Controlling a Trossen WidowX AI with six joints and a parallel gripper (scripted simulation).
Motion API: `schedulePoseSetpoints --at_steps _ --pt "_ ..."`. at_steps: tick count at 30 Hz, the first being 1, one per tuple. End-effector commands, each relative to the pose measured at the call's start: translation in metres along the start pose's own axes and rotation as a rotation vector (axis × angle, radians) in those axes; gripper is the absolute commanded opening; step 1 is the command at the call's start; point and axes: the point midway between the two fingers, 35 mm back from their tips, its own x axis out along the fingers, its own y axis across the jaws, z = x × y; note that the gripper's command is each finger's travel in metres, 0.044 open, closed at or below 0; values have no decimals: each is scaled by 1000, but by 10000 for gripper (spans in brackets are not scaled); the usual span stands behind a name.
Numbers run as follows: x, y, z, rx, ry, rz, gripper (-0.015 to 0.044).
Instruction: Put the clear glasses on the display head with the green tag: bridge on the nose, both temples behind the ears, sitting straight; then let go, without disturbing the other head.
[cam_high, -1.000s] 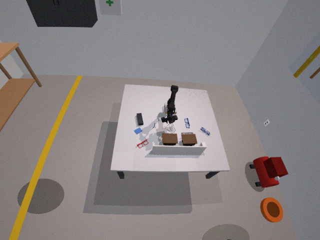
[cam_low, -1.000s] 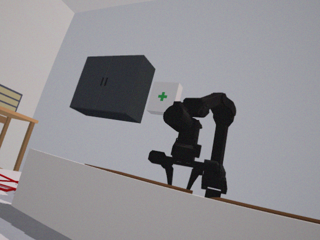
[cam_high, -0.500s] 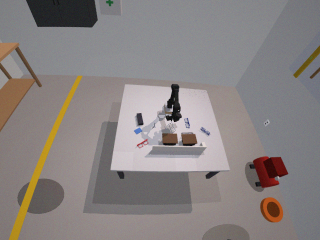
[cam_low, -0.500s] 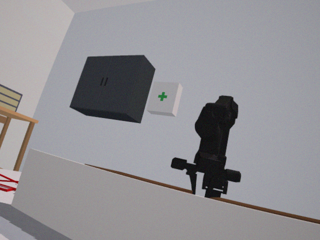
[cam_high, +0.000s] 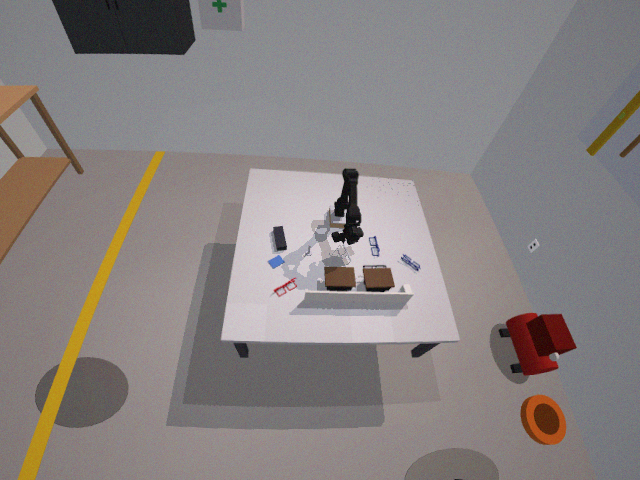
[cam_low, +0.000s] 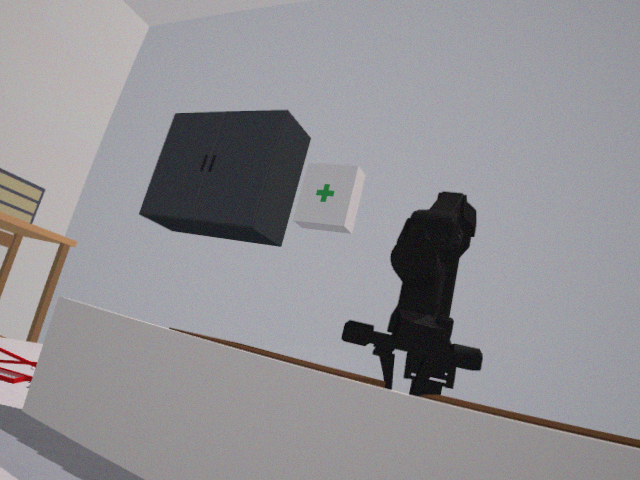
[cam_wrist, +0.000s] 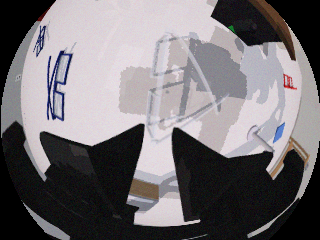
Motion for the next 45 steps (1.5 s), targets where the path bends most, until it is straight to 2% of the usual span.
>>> schedulePoseSetpoints --at_steps 1,27,43,45 --pt "10 0 -2 5 12 -2 120" --pt "52 6 -4 5 12 -1 120" --pt "53 1 -4 5 12 -2 120" --pt "52 3 -4 9 12 3 107"
